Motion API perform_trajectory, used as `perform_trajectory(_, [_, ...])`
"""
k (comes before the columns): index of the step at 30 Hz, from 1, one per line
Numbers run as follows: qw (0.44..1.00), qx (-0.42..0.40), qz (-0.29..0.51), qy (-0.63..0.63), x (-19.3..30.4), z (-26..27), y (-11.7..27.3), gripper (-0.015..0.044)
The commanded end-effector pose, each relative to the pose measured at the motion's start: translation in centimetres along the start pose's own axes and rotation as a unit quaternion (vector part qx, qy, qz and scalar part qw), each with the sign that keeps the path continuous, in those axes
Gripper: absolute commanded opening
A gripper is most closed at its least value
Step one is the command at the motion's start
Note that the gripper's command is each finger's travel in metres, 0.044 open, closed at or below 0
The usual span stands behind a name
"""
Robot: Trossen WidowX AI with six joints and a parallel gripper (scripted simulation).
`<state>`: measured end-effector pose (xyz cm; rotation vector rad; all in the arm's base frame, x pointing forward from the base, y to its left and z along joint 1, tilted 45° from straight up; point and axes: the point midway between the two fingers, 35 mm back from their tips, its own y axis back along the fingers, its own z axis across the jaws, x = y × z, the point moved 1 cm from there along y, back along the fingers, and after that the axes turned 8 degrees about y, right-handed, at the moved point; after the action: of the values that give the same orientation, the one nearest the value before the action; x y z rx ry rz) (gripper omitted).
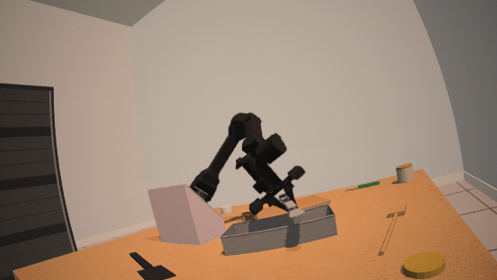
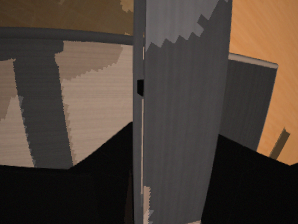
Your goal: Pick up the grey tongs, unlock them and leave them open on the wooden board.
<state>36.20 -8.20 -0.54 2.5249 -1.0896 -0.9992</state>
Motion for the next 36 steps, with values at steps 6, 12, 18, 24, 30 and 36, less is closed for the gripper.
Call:
perform_trajectory(6, [1.000,0.014,0.006,0.014,0.04,-2.57,3.40,-0.0150])
perform_trajectory(12, [1.000,0.014,0.006,0.014,0.04,-2.57,3.40,-0.0150])
perform_trajectory(18, [1.000,0.010,0.007,0.012,0.08,-2.55,3.36,-0.0150])
perform_trajectory(24, [0.999,-0.033,0.011,-0.016,0.37,-2.43,3.09,-0.0150])
perform_trajectory(30, [0.995,-0.089,0.013,-0.047,0.45,-2.24,2.92,-0.0150])
perform_trajectory(36, [0.986,-0.148,0.012,-0.075,0.21,-2.06,2.97,-0.0150])
